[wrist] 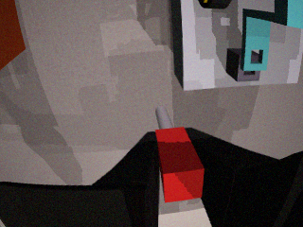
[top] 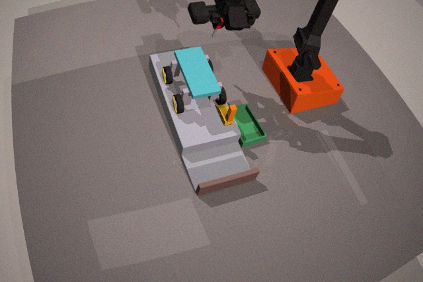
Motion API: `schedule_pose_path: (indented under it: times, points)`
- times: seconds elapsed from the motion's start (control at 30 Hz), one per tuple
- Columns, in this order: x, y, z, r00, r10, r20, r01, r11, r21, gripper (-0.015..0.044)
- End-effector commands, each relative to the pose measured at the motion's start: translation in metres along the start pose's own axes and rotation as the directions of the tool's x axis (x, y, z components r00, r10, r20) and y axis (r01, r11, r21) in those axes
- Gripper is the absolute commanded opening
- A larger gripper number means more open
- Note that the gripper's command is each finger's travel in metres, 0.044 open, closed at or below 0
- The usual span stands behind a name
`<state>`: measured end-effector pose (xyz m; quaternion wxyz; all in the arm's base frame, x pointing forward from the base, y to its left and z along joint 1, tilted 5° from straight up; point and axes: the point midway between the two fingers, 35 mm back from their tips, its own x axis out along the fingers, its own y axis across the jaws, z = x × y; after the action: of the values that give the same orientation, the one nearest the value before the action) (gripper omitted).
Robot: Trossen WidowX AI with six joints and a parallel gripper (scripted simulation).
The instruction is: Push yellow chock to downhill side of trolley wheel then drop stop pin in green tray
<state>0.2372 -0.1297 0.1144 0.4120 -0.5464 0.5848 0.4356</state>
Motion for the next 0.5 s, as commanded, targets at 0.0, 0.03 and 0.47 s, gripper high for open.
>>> schedule_pose_path:
  times: [0.0, 0.03, 0.47]
  points:
    - [-0.002, 0.000, 0.017, 1.000, 0.004, -0.001, -0.004, 1.000, -0.002, 0.0000]
    - [-0.002, 0.000, 0.021, 1.000, 0.004, -0.001, -0.004, 1.000, -0.002, 0.0000]
    - [-0.008, -0.001, 0.066, 1.000, 0.004, 0.003, -0.004, 1.000, -0.002, 0.0000]
